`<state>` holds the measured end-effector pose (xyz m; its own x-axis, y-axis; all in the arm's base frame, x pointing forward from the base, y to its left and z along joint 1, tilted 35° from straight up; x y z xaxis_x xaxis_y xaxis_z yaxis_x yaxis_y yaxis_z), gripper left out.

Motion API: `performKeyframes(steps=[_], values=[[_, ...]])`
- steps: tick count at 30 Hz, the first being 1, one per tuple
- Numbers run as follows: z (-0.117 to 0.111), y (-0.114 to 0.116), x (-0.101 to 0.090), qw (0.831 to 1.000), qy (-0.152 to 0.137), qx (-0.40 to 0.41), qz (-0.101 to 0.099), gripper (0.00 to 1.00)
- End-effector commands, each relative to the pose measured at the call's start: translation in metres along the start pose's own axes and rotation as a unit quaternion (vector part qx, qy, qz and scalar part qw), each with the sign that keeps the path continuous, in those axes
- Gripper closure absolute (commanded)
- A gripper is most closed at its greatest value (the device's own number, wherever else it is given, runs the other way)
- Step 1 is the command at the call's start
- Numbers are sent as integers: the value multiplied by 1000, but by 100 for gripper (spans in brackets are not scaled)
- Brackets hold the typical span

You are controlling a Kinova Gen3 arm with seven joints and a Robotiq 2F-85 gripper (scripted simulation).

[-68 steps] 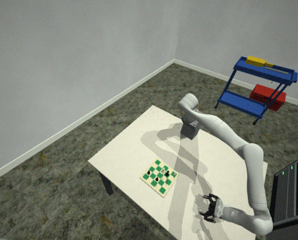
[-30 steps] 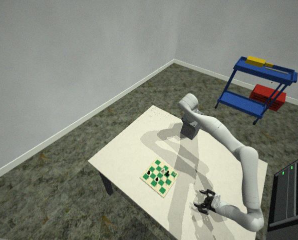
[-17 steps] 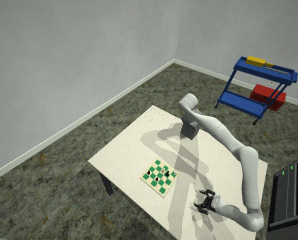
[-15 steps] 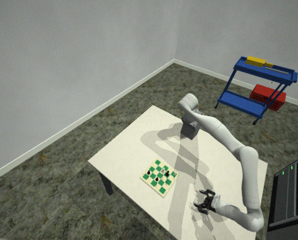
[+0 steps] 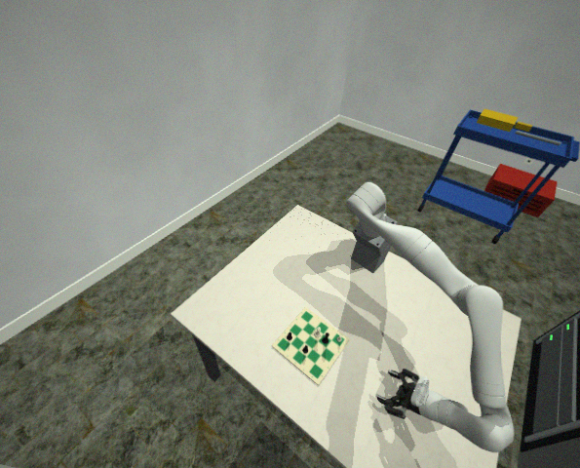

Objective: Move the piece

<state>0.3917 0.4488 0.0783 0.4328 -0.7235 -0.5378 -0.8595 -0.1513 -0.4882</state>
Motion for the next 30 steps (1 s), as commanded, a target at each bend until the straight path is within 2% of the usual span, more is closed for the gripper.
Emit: performKeyframes(steps=[1, 25, 30], values=[[0, 0, -1, 1000, -1, 0, 0, 0], [-4, 0, -4, 1000, -2, -1, -1, 0], [-23, 2, -20, 1000, -2, -1, -1, 0]])
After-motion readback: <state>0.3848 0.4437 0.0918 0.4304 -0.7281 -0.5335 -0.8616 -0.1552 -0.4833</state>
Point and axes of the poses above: the point where the finger pads meet when closed, its own x axis out along the fingers, its own y axis across the jaws, z = x × y, the point moved 8 cm from there along -x, back along the fingers, and after that the axes turned 1 degree about x, right-handed, at the moved point
